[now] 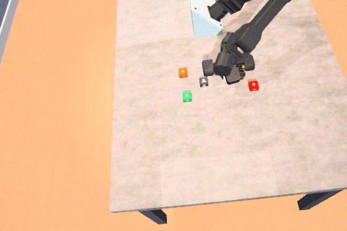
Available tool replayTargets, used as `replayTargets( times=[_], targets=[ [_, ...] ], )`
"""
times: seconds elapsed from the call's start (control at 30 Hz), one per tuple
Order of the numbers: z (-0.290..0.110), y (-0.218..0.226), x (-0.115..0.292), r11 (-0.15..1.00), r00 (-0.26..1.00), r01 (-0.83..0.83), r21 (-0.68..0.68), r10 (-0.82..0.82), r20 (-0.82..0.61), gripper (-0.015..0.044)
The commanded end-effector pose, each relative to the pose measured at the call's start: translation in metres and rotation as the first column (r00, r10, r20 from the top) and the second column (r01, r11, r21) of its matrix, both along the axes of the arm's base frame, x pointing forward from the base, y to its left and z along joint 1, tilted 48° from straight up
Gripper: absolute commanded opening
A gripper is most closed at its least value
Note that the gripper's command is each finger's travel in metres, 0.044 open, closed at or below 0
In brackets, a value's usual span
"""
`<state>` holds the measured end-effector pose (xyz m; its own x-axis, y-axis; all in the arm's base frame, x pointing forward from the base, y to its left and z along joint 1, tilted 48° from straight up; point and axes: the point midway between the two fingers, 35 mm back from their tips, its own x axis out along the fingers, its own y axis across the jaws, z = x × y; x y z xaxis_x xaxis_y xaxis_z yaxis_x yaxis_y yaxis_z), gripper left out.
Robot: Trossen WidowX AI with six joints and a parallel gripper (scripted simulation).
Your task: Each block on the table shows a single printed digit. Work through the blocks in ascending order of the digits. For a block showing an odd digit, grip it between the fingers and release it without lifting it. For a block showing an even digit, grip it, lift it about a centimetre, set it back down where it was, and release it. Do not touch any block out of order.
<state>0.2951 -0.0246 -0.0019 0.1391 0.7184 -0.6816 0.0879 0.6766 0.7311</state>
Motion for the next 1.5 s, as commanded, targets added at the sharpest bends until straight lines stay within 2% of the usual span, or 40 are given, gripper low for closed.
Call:
replayTargets(
  times=[0.0, 0.2, 0.57, 0.9, 1.0, 1.13, 1.27, 1.47],
  targets=[
    [-0.001, 0.001, 0.000, 1.000, 1.000, 0.003, 0.007, -0.002, -0.004, 0.0120],
    [-0.001, 0.001, 0.000, 1.000, 1.000, 0.003, 0.007, -0.002, -0.004, 0.0120],
    [-0.001, 0.001, 0.000, 1.000, 1.000, 0.003, 0.007, -0.002, -0.004, 0.0400],
    [0.024, -0.025, -0.005, 1.000, 1.000, 0.003, 0.005, -0.003, -0.005, 0.0400],
    [0.035, -0.040, -0.006, 1.000, 1.000, 0.003, 0.002, -0.003, -0.006, 0.0321],
    [0.072, -0.078, -0.014, 1.000, 1.000, 0.003, 0.002, -0.003, -0.007, 0.0216],
    [0.078, -0.084, -0.016, 1.000, 1.000, 0.003, 0.003, -0.003, -0.007, 0.0120],
    [0.078, -0.084, -0.016, 1.000, 1.000, 0.003, 0.003, -0.003, -0.007, 0.0120]
  ],
)
